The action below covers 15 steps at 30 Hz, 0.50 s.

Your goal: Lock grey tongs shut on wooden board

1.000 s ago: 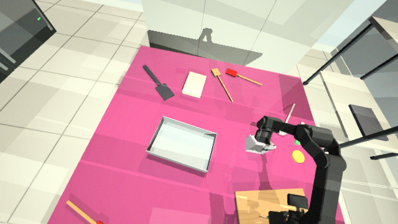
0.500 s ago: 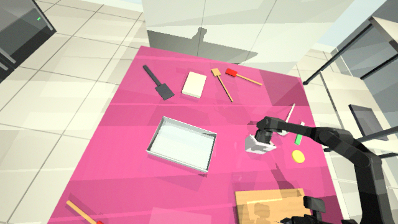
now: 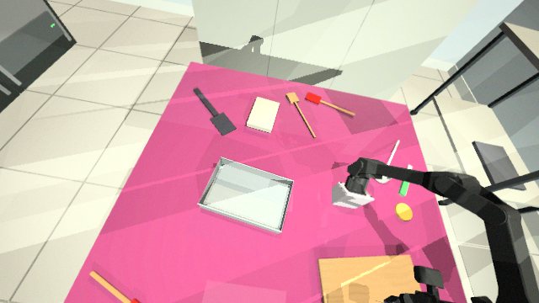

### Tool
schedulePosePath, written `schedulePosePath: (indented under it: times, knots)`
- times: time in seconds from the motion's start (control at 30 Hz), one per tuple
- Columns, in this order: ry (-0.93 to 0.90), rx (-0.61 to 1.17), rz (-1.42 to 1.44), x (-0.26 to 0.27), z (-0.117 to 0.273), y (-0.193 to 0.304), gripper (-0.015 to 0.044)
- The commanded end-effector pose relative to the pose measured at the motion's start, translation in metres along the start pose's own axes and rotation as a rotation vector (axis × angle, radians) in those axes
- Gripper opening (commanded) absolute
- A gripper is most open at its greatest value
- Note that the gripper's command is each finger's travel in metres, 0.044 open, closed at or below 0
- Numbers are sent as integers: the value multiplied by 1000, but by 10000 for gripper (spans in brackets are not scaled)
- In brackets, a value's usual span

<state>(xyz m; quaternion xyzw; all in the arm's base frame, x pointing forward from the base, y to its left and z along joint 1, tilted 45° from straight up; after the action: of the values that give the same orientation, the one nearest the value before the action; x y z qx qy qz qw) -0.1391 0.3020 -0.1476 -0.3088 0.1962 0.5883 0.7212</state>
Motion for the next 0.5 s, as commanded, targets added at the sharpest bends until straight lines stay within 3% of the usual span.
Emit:
schedulePosePath:
  times: [0.0,0.47]
  knots:
    - [-1,-1,-6,1,-5,0,-150]
    - [-1,-1,-6,3,-28,2,-150]
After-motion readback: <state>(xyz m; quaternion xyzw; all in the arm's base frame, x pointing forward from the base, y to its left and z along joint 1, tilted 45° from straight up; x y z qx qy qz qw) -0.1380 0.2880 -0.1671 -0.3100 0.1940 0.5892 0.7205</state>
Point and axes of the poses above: the point midway between the two fingers, 35 mm back from their tips, its own z axis back along the fingers, its own x axis across the jaws, y = z × x, the point moved 2 cm from there along z, back along the fingers, and after that the axes turned 14 degrees about -z, right-handed, at the moved point
